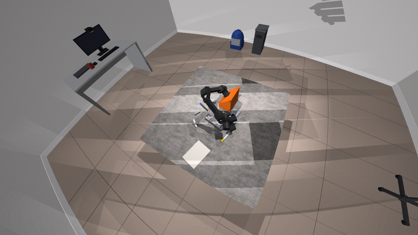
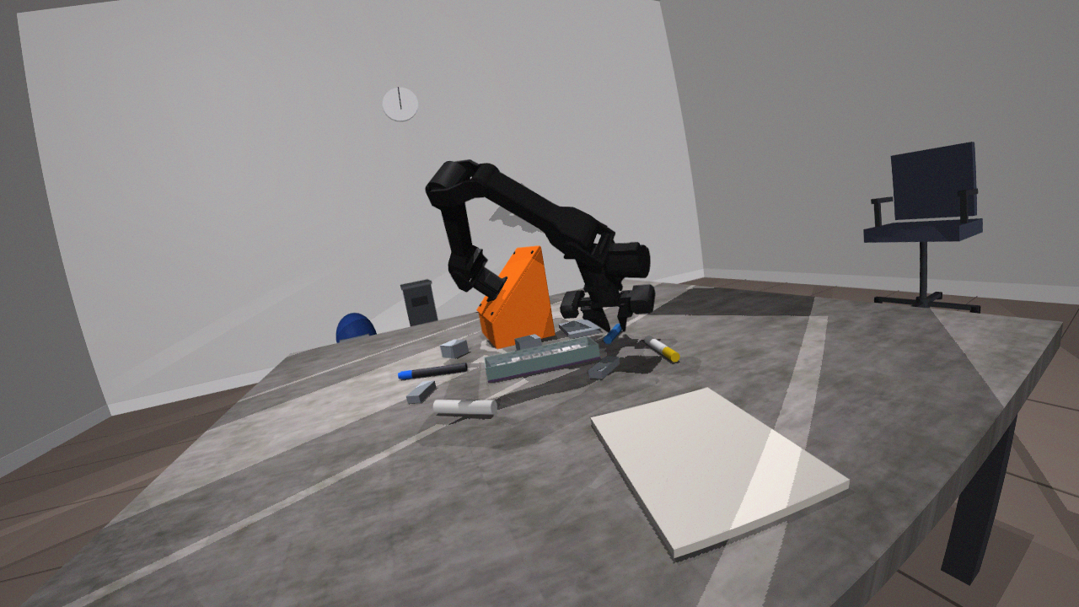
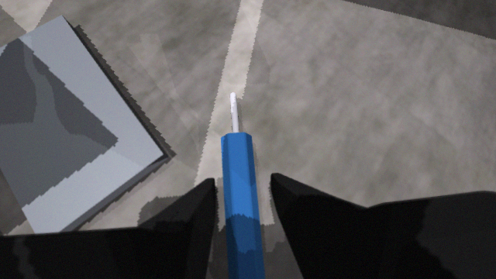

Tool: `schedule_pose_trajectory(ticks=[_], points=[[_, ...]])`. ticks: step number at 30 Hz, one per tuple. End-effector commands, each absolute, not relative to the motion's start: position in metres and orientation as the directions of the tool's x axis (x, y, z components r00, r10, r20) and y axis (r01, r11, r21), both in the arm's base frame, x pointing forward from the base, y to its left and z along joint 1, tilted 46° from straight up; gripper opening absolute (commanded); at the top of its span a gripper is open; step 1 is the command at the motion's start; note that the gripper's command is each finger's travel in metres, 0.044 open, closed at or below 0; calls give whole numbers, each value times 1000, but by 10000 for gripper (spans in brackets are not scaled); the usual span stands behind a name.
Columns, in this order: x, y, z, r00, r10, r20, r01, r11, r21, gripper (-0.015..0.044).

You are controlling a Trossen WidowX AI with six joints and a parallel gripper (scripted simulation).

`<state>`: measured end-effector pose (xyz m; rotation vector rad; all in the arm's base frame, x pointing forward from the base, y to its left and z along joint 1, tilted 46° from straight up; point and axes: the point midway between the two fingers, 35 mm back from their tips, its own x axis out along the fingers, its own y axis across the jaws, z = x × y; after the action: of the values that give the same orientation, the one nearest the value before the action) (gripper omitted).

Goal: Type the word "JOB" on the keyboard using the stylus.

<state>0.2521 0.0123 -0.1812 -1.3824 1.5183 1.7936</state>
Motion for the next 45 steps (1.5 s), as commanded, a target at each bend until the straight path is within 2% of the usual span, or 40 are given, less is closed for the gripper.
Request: schedule_pose_trajectory(ticks=[1,3,8,11,32,45], points=[[250,10,-182,-425,-281,-860,-802,-323,502,150],[250,10,-182,-425,-281,-860,-802,-323,502,150],[252,12,-181,-423,-275,-863,-806,-321,497,19],[252,12,-181,-423,-275,-863,-806,-321,497,0],[259,46,-148,-420,-279,-863,-804,-326,497,0],[282,24,-114,-438,-179,-881,-895,183,408,0]])
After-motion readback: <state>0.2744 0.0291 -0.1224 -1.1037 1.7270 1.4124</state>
